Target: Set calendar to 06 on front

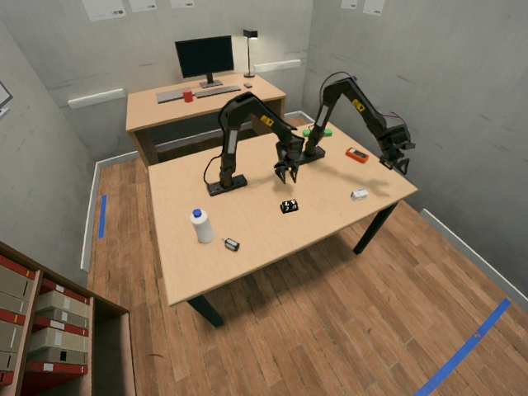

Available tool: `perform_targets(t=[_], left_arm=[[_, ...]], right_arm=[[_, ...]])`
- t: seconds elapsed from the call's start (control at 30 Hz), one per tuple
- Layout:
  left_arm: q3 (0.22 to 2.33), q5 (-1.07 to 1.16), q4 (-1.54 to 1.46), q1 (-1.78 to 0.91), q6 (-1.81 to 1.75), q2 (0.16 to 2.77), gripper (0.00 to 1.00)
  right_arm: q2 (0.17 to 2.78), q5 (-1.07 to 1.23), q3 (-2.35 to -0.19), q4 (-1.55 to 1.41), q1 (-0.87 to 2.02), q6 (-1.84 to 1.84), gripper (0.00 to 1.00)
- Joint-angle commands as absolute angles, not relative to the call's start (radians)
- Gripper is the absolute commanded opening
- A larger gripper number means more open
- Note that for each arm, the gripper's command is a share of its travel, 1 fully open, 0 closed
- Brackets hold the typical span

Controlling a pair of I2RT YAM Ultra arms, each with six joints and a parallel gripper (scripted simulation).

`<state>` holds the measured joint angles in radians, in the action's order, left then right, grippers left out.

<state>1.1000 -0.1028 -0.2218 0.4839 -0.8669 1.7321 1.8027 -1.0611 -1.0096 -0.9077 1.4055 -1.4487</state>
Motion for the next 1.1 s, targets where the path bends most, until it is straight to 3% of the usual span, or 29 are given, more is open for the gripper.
perform_targets(t=[0.0,0.67,1.07], left_arm=[[1.106,-0.104,-0.217,0.484,-0.867,1.724,1.0],[1.116,-0.105,-0.284,0.439,-0.819,1.68,1.0],[1.117,-0.098,-0.567,0.126,-0.599,1.396,1.0]], right_arm=[[1.813,-0.975,-1.065,-0.856,1.348,-1.171,0.55],[1.782,-0.605,-1.159,-0.879,1.125,-0.421,0.55],[1.8,-0.35,-1.255,-0.959,0.97,0.052,0.55]])
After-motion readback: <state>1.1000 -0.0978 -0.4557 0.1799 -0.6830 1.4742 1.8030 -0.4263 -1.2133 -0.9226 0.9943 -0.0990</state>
